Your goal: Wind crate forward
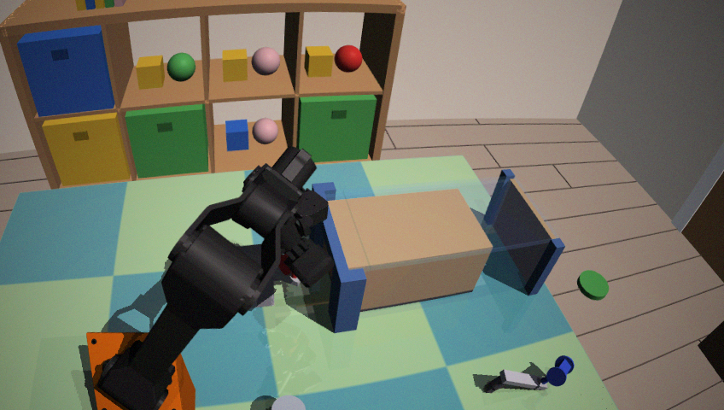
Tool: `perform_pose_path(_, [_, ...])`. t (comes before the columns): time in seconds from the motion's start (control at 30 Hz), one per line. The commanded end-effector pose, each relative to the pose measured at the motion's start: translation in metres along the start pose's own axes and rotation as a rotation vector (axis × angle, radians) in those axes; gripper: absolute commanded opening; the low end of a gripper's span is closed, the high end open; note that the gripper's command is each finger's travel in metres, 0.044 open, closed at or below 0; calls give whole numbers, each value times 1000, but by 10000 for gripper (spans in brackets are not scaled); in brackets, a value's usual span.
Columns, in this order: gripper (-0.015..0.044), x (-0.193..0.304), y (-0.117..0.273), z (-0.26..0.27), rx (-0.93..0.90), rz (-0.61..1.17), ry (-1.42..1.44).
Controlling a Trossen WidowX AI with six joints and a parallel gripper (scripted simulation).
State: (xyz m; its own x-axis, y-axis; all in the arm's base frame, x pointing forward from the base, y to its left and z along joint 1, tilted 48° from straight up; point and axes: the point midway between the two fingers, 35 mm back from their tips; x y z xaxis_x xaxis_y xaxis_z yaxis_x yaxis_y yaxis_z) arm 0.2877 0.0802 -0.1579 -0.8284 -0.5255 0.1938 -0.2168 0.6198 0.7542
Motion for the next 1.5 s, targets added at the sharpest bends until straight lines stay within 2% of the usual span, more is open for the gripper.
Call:
perform_pose_path(0.0, [105, 0, 0, 0, 0, -1, -1])
perform_pose_path(0.43, [440, 0, 0, 0, 0, -1, -1])
perform_pose_path(0.57, [440, -4, 7, -1, -1, -1, -1])
perform_pose_path(0.77, [440, -24, 58, -7, -4, 0, 0])
perform_pose_path(0.97, [440, -24, 63, -8, -4, 0, 0])
perform_pose_path(1.2, [440, -10, 121, -12, -6, 2, 1])
perform_pose_path(1.33, [440, -13, 114, -8, -4, 1, 14])
perform_pose_path(1.47, [440, -20, 118, 23, -61, 90, 27])
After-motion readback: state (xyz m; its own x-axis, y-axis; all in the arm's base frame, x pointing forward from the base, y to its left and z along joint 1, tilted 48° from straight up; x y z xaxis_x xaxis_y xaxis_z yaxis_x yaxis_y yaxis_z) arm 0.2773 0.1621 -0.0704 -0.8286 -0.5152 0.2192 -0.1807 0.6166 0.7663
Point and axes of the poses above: the point midway between the two fingers, 35 mm back from their tips, its own y axis back along the fingers, its own z axis across the jaws, x = y × z, and after that the axes turned 13 degrees about y, right-handed
